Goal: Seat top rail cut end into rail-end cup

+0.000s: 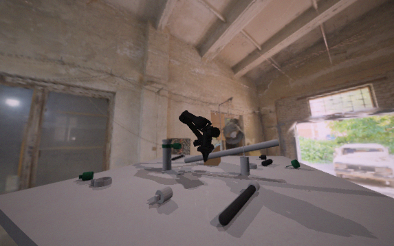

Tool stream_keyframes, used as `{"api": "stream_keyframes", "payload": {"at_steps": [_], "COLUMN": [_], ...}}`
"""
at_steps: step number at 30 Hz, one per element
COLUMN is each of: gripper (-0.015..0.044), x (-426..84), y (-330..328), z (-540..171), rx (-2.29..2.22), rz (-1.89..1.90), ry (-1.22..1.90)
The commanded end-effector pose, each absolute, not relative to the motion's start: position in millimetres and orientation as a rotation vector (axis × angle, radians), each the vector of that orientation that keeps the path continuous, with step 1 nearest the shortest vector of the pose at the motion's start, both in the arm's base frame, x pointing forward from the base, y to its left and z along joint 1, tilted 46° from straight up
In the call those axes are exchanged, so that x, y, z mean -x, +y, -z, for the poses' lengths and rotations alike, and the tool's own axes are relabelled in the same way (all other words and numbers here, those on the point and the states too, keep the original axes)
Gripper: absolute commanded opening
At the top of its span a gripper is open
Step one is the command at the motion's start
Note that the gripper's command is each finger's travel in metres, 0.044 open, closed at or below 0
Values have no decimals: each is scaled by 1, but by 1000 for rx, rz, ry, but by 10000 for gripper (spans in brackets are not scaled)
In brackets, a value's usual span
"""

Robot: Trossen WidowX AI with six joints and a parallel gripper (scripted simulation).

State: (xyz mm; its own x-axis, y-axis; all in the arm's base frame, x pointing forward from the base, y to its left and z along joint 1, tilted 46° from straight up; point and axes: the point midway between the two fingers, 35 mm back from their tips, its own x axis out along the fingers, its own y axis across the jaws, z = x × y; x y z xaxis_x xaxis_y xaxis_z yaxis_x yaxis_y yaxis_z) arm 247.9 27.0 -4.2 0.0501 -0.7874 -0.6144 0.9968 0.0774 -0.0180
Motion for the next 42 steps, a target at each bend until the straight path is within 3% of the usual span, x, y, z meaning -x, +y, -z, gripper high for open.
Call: {"api": "stream_keyframes", "payload": {"at_steps": [1,14,42], "gripper": [0,0,0], "x": [-248,-250,-249], "y": [35,59,58], "z": [-7,-48,-46], "rx": [-428,-299,-313], "rz": [1439,1433,1444], "ry": [507,339,356]}}
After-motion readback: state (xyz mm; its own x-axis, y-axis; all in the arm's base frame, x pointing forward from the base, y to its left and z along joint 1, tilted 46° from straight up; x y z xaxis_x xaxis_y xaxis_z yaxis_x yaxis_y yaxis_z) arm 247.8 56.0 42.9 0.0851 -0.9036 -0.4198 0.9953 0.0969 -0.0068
